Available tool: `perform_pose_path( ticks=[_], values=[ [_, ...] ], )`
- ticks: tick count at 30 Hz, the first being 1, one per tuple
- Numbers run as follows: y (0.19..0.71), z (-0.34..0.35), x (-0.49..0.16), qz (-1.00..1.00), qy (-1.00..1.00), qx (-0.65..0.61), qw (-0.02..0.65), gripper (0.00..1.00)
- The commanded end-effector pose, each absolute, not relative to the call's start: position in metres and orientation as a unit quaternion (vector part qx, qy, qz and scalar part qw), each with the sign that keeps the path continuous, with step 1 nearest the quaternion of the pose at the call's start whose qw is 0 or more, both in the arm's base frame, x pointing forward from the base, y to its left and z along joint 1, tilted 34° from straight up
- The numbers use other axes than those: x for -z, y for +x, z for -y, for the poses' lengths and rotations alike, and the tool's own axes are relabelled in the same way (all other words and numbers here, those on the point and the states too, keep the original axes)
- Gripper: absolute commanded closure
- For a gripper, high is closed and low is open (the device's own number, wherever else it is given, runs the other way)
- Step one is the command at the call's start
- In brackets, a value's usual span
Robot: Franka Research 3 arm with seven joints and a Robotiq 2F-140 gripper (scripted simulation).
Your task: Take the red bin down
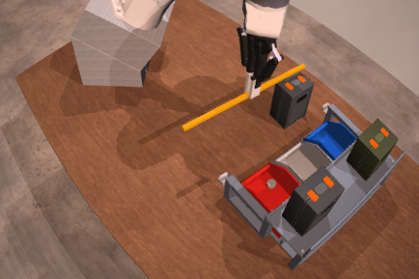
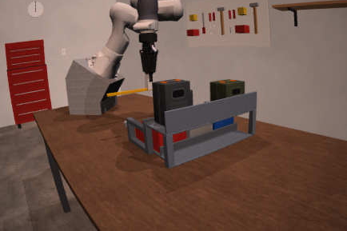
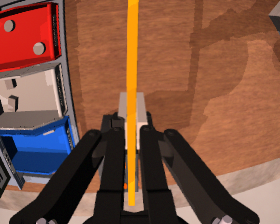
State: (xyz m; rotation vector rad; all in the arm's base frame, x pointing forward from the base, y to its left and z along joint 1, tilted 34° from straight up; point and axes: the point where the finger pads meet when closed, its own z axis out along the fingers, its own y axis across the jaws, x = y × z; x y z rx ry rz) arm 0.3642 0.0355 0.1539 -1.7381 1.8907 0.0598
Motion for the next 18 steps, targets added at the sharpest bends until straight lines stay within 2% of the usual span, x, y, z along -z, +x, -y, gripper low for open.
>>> perform_pose_path(
  ticks=[1,11,12,18],
  values=[
    [0.349,-0.039,-0.151,-0.696,-0.654,-0.011,0.295,1.0],
    [0.349,-0.039,-0.151,-0.696,-0.654,-0.011,0.295,1.0],
    [0.346,-0.033,-0.147,-0.705,-0.652,-0.025,0.28,1.0],
    [0.317,-0.034,-0.133,-0.696,-0.654,-0.011,0.295,1.0]
  ],
)
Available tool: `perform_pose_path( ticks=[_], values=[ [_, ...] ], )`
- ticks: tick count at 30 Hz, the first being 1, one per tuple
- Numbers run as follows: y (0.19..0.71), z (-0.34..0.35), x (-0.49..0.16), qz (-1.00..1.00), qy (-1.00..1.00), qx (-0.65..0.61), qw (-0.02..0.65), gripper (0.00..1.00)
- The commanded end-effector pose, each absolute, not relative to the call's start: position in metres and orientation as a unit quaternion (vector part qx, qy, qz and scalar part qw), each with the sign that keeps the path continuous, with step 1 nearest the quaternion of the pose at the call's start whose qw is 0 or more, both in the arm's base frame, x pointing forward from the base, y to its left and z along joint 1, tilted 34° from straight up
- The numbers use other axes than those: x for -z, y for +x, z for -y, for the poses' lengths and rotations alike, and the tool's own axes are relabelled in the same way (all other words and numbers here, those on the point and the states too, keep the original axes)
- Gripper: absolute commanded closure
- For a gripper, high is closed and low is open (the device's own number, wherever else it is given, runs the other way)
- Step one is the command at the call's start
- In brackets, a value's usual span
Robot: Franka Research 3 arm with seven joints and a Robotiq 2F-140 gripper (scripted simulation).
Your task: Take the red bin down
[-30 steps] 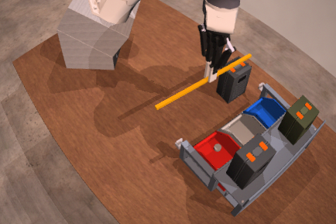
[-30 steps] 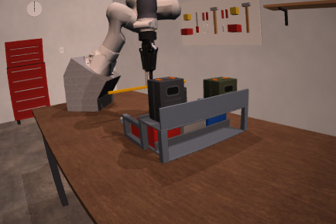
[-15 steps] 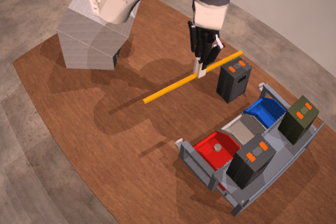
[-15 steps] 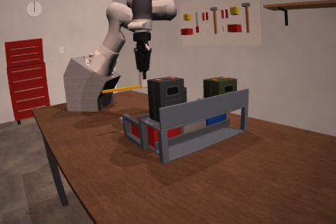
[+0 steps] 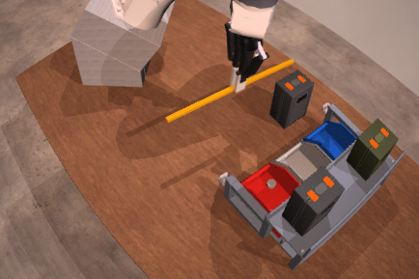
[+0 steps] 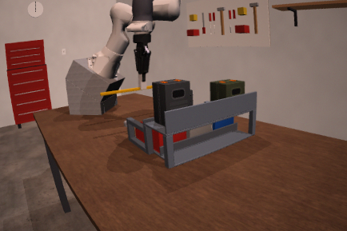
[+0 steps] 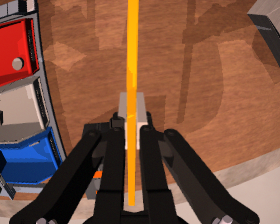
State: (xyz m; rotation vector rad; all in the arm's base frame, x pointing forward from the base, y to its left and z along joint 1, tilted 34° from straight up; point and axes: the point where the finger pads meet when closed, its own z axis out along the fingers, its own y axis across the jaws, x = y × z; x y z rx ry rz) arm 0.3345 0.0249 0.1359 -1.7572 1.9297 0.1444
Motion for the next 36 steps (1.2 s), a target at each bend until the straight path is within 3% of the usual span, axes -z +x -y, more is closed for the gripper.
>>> perform_pose_path(
  ticks=[1,10,11,15,27,28,32,36],
  values=[
    [0.317,-0.034,-0.133,-0.696,-0.654,-0.011,0.295,1.0],
    [0.317,-0.034,-0.133,-0.696,-0.654,-0.011,0.295,1.0],
    [0.311,-0.028,-0.128,-0.704,-0.658,-0.056,0.263,1.0],
    [0.271,-0.036,-0.113,-0.696,-0.654,-0.011,0.295,1.0],
    [0.271,-0.036,-0.113,-0.696,-0.654,-0.011,0.295,1.0],
    [0.271,-0.03,-0.11,-0.698,-0.666,-0.107,0.24,1.0],
    [0.258,-0.043,-0.11,-0.697,-0.655,-0.018,0.291,1.0],
    [0.258,-0.043,-0.11,-0.697,-0.656,-0.022,0.288,1.0]
  ],
)
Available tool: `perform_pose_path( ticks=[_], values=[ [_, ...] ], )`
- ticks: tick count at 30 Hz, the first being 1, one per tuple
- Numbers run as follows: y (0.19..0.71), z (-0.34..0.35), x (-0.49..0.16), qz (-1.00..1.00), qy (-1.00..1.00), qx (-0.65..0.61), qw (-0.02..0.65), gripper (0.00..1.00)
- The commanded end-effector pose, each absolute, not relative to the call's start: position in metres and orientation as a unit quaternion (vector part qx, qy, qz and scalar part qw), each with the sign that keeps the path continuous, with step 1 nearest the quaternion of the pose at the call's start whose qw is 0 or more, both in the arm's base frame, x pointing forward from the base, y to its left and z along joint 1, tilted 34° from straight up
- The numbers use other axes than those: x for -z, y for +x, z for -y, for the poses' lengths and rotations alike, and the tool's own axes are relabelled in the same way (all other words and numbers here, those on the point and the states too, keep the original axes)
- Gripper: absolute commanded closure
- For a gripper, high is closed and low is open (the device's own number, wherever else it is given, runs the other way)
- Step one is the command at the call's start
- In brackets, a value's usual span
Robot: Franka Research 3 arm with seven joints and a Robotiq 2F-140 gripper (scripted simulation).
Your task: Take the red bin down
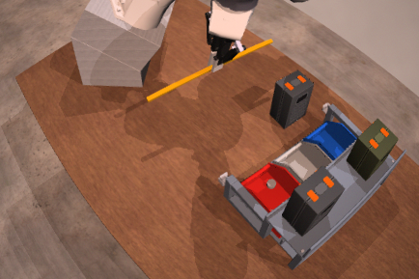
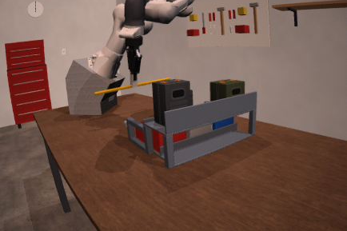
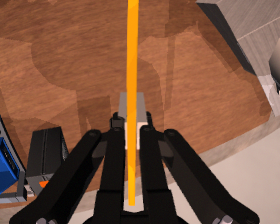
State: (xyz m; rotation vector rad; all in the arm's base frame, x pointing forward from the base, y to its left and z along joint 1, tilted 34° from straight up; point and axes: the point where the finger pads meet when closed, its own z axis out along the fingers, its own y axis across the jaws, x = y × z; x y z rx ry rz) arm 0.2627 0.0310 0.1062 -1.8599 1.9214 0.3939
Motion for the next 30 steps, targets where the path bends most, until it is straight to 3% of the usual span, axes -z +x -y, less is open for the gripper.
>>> perform_pose_path(
  ticks=[1,8,9,13,25,26,30],
  values=[
    [0.258,-0.043,-0.11,-0.697,-0.656,-0.023,0.288,1.0],
    [0.258,-0.043,-0.11,-0.697,-0.656,-0.023,0.288,1.0],
    [0.261,-0.035,-0.108,-0.693,-0.672,-0.12,0.232,1.0],
    [0.265,-0.045,-0.113,-0.697,-0.658,-0.031,0.284,1.0],
    [0.265,-0.045,-0.113,-0.697,-0.658,-0.031,0.284,1.0],
    [0.267,-0.037,-0.112,-0.692,-0.673,-0.105,0.239,1.0],
    [0.269,-0.045,-0.115,-0.696,-0.656,-0.016,0.291,1.0]
  ],
)
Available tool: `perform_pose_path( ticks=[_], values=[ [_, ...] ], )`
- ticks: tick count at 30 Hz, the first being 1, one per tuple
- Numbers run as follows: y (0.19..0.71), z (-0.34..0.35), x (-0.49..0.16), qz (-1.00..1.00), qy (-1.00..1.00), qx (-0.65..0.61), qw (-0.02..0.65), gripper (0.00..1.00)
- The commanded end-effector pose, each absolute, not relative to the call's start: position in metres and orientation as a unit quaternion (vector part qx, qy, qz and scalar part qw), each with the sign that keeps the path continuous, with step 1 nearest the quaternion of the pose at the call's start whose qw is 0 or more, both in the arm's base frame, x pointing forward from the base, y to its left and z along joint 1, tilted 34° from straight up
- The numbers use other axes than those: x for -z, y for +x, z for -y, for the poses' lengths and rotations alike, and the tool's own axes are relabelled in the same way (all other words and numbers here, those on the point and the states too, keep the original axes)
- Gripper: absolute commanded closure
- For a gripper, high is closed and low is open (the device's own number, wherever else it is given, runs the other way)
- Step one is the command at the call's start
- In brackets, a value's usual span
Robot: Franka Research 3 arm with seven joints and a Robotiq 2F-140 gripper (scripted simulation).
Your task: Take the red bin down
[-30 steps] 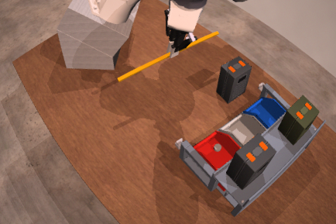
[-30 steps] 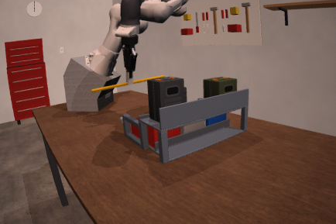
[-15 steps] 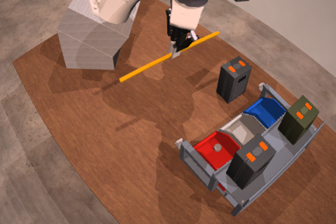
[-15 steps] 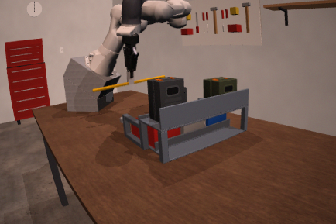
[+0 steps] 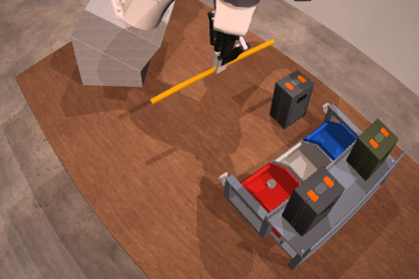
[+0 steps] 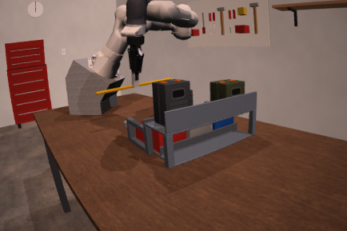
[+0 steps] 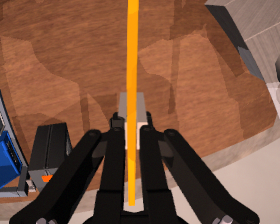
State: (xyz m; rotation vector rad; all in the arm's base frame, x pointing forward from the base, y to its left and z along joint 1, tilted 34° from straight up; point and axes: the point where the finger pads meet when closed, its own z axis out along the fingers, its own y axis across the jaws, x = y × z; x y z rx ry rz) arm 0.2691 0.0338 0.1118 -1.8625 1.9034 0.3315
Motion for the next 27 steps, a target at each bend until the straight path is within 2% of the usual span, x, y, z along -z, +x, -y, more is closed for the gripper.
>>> perform_pose_path(
  ticks=[1,12,13,17,27],
  values=[
    [0.2694,-0.0446,-0.1149,-0.696,-0.656,-0.016,0.291,1.0],
    [0.2694,-0.0446,-0.1149,-0.696,-0.656,-0.016,0.291,1.0],
    [0.2708,-0.0388,-0.1138,-0.69,-0.674,-0.098,0.246,1.0],
    [0.2718,-0.0436,-0.1154,-0.696,-0.654,-0.011,0.295,1.0],
    [0.2718,-0.0436,-0.1154,-0.696,-0.654,-0.011,0.295,1.0]
  ],
)
